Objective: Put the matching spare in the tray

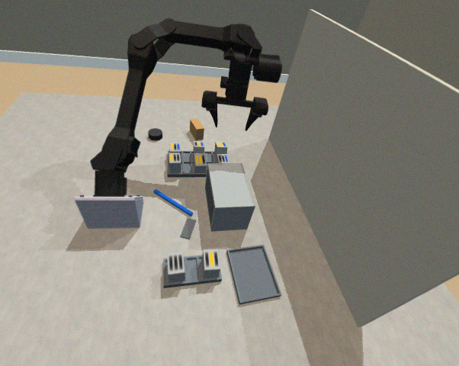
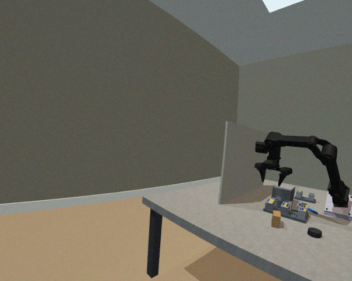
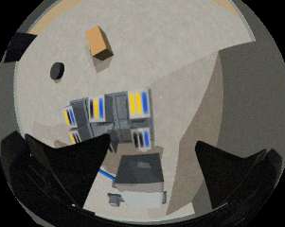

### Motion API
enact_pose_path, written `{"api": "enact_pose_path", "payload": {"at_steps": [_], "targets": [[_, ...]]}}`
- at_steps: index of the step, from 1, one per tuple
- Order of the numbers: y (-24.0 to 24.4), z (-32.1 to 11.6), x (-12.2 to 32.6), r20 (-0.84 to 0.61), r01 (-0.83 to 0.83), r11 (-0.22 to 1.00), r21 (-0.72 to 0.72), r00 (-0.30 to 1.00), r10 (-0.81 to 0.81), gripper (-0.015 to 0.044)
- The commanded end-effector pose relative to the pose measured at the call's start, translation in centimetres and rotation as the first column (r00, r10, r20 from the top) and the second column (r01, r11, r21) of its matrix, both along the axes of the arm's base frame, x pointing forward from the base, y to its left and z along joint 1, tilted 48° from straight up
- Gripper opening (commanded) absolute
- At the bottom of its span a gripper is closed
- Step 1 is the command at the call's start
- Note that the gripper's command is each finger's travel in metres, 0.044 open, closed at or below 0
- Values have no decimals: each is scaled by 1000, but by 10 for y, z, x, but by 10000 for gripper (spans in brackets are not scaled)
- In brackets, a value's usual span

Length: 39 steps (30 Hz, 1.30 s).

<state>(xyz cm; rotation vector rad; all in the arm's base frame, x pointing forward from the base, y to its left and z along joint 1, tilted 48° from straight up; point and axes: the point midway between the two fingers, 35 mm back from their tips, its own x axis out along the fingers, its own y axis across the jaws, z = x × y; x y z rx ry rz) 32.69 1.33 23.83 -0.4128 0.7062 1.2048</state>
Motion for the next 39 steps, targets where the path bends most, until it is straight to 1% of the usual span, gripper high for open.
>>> {"api": "enact_pose_path", "payload": {"at_steps": [1, 6, 11, 12, 39], "targets": [[19, 16, -16, 140, -138, 990, -25, 980, 140, 440], [19, 16, -16, 140, -138, 990, -25, 980, 140, 440], [35, -4, -9, 126, -138, 990, -20, 982, 139, 309], [40, -9, -8, 122, -138, 990, -18, 983, 139, 300], [64, -33, -1, 119, -139, 990, -19, 983, 140, 300]]}}
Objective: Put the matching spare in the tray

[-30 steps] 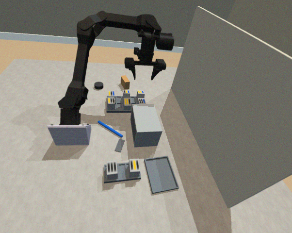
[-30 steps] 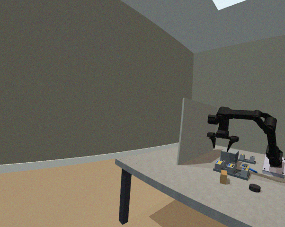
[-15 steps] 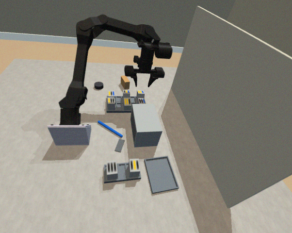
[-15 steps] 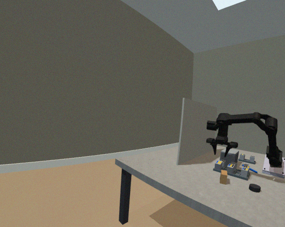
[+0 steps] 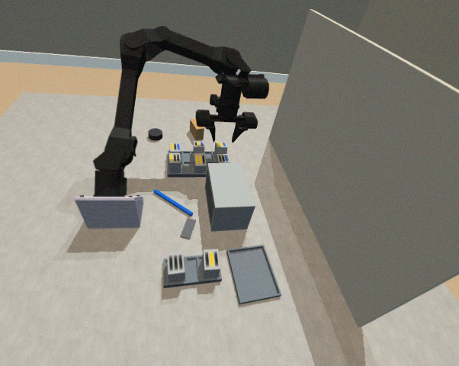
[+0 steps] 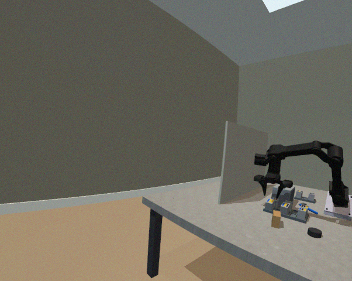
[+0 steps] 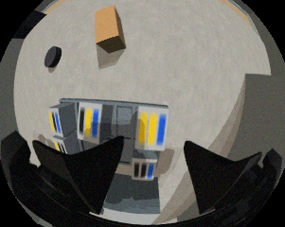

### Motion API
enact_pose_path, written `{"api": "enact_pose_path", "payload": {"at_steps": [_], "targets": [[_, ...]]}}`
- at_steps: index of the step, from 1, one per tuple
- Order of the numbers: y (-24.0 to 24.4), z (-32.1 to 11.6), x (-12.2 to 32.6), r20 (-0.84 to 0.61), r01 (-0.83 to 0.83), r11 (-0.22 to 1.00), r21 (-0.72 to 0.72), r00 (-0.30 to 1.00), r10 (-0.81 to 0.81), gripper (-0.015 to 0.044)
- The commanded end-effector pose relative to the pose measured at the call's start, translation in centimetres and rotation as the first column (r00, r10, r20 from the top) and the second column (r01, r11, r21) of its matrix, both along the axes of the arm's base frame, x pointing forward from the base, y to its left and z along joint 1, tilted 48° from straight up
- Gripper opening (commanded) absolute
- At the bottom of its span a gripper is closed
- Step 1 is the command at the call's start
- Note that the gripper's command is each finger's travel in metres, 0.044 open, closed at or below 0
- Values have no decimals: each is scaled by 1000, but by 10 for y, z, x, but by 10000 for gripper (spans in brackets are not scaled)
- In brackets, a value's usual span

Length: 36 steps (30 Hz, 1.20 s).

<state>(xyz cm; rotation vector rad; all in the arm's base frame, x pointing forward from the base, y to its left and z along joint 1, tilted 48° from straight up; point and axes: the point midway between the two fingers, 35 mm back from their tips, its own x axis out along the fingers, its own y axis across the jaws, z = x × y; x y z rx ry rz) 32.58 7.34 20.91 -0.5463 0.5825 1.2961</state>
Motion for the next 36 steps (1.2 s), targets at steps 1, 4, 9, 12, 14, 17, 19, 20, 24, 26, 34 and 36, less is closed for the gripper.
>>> {"api": "enact_pose_path", "payload": {"at_steps": [1, 4, 9, 12, 14, 17, 19, 20, 24, 26, 34, 36], "targets": [[5, -5, 1, -4, 0, 1000, -3, 1000, 0, 300], [9, -8, 2, -4, 0, 1000, -3, 1000, 0, 300], [15, -13, 3, -3, 0, 1000, -3, 1000, 0, 300], [18, -17, 4, -3, 0, 1000, -3, 1000, 0, 300], [21, -19, 4, -3, 0, 1000, -2, 1000, 0, 300], [25, -22, 5, -3, 0, 1000, -2, 1000, 0, 300], [27, -24, 5, -2, 0, 1000, -1, 1000, 0, 300], [28, -25, 5, -2, 0, 1000, -1, 1000, 0, 300], [33, -29, 6, -2, 0, 1000, 1, 1000, 0, 300], [36, -31, 6, -2, 0, 1000, 1, 1000, 0, 300], [43, -36, 6, -1, 0, 1000, 4, 1000, 0, 300], [43, -36, 6, -1, 0, 1000, 4, 1000, 0, 300]]}}
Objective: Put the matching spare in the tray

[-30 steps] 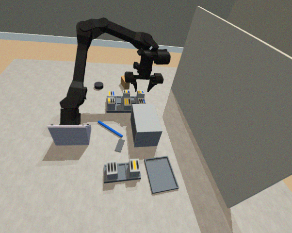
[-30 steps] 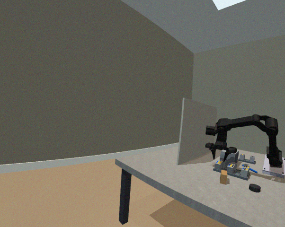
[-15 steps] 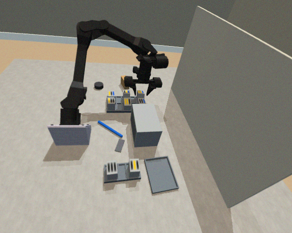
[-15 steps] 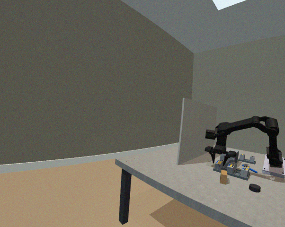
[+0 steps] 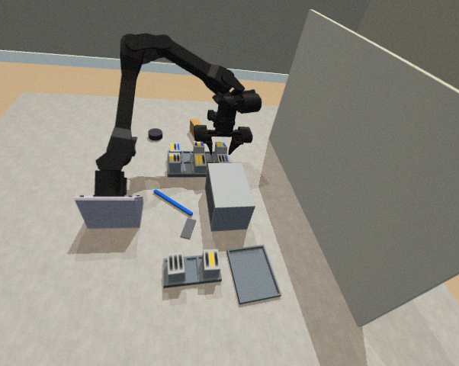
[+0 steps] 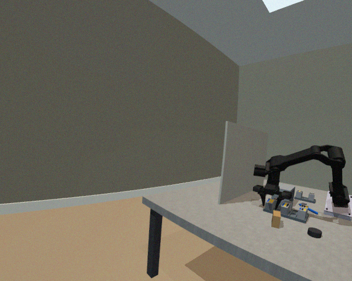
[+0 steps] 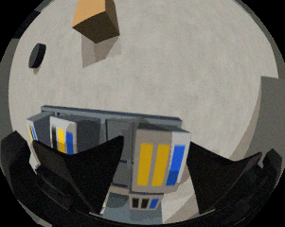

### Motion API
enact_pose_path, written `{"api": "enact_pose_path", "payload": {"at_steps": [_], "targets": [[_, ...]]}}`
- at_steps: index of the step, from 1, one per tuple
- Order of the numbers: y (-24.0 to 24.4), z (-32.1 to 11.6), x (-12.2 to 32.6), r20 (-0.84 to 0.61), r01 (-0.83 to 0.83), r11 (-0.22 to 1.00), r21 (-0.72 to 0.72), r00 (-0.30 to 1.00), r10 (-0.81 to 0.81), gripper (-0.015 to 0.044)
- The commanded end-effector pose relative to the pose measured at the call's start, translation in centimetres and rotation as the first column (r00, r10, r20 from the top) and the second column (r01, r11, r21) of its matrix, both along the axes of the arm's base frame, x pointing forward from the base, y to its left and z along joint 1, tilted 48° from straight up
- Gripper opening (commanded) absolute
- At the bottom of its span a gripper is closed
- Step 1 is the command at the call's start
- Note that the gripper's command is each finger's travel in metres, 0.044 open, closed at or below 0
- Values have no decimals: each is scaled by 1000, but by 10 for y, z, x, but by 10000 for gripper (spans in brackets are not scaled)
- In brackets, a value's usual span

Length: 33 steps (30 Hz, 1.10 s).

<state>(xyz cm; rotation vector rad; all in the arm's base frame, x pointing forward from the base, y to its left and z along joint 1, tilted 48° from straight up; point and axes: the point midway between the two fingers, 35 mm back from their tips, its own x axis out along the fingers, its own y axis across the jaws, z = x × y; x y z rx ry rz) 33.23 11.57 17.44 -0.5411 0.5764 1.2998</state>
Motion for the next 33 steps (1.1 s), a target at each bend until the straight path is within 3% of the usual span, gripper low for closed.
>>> {"api": "enact_pose_path", "payload": {"at_steps": [1, 6, 13, 18, 33], "targets": [[1, -1, 0, -2, 3, 1000, -4, 1000, -3, 300], [0, 0, 0, 0, 0, 1000, 0, 1000, 0, 169], [0, 0, 0, 0, 0, 1000, 0, 1000, 0, 122], [0, 0, 0, 0, 0, 1000, 0, 1000, 0, 0], [-27, 23, -4, -3, 1, 1000, -8, 1000, -1, 0]]}}
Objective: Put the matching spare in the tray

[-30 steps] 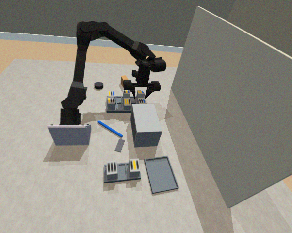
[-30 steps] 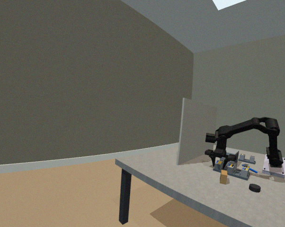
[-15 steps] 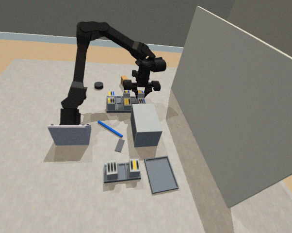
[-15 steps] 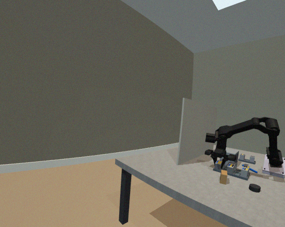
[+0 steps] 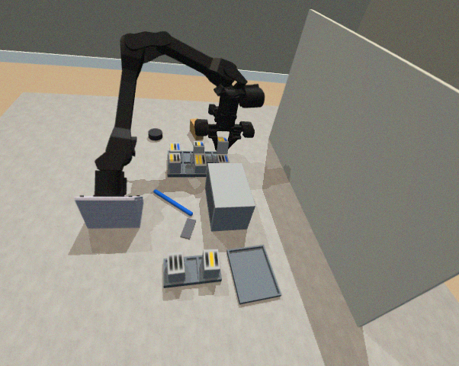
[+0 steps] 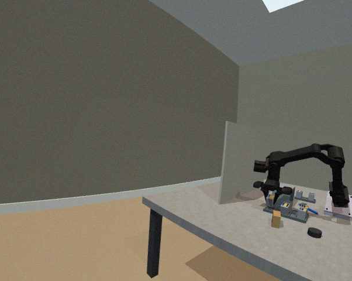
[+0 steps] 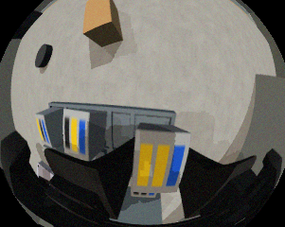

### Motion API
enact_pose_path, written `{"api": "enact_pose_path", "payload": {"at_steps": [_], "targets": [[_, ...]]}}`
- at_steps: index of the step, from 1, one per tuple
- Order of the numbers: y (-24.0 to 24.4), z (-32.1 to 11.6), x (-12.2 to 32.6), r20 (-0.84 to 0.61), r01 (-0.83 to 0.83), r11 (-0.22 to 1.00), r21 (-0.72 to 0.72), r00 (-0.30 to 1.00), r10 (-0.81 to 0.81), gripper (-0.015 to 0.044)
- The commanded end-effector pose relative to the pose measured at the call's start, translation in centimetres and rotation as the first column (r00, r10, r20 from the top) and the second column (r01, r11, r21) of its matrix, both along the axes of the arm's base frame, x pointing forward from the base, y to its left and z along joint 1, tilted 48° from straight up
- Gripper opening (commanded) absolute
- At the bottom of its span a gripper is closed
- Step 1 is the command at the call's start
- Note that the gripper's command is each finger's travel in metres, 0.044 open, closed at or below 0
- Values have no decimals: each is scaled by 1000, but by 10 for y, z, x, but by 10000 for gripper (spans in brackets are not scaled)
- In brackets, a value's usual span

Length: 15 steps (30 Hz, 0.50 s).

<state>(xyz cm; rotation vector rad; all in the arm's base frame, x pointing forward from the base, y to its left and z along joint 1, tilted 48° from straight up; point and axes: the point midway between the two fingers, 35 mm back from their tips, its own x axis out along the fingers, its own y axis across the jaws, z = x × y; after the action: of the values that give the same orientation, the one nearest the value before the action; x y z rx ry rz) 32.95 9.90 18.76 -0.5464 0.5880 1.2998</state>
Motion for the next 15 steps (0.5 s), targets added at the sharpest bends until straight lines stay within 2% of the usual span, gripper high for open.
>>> {"api": "enact_pose_path", "payload": {"at_steps": [1, 7, 15], "targets": [[-15, 13, -2, 3, 2, 1000, 2, 1000, -2, 0], [-38, 35, -10, 1, 3, 1000, 2, 1000, -3, 0], [-45, 43, -11, 4, 9, 1000, -2, 1000, -9, 0]]}}
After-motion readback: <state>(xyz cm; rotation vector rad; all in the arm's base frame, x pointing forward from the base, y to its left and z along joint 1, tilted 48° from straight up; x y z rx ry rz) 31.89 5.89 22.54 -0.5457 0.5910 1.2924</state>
